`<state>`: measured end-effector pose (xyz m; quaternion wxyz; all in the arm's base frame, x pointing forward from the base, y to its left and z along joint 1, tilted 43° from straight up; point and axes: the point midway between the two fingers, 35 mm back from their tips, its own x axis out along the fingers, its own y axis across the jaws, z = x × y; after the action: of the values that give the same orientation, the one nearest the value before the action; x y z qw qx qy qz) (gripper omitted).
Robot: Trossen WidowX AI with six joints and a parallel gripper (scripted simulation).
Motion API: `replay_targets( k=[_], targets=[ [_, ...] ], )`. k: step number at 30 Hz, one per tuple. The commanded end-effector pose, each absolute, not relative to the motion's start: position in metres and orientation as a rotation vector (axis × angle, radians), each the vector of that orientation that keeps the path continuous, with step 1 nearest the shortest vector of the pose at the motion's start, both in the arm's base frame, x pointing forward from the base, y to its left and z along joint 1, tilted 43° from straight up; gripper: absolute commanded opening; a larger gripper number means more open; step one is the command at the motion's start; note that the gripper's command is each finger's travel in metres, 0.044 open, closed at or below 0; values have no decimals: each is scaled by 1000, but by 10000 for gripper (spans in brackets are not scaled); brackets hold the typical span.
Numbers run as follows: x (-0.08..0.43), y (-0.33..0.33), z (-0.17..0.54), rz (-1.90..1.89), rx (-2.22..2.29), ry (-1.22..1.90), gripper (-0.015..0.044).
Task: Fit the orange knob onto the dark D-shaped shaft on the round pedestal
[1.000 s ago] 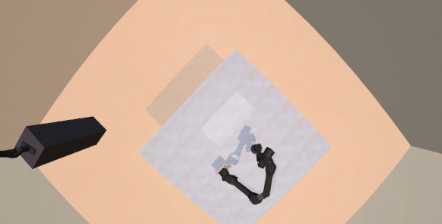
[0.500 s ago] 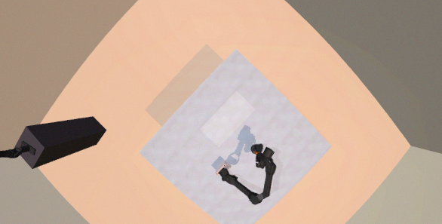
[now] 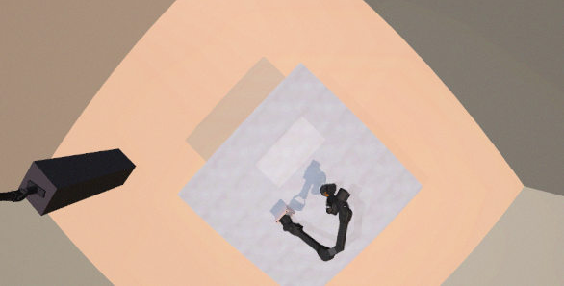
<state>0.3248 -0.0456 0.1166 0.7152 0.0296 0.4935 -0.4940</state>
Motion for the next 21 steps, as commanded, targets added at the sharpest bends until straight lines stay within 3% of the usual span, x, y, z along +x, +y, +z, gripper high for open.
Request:
replay_targets(
  k=[1, 21],
  targets=[
    [325, -45, 117, -1091, 62, 1092, 0],
    [326, -43, 119, -1202, 228, 974, 0]
  ],
)
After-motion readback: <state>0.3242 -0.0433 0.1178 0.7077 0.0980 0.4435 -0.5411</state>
